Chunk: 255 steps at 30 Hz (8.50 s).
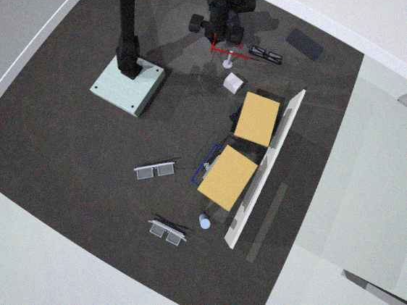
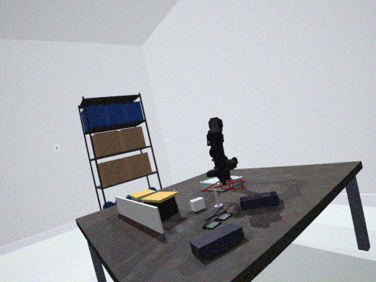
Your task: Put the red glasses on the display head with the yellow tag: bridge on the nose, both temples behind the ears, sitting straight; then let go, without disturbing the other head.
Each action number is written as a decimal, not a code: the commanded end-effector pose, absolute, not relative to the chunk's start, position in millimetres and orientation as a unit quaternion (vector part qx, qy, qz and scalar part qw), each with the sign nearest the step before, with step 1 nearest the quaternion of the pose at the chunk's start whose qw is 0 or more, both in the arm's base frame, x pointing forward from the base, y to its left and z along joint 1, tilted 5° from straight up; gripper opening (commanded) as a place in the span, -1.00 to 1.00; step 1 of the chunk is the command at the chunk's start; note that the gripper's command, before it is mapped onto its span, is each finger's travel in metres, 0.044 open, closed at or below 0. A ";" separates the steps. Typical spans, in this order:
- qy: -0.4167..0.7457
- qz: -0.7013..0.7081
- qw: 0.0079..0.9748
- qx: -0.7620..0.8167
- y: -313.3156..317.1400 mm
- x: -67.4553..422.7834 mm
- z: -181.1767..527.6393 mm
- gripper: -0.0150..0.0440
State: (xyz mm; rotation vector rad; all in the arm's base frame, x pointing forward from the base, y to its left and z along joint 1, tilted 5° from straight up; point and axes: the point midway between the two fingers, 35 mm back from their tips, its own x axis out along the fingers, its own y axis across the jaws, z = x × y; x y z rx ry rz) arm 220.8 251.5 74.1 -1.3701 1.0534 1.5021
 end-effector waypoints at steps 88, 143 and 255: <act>0.714 0.133 0.682 -0.087 288.0 230.9 55.7 -0.49; 0.715 0.134 0.681 -0.087 298.8 189.0 58.5 -0.49; 0.660 -0.294 0.621 0.304 80.0 296.7 104.3 -0.49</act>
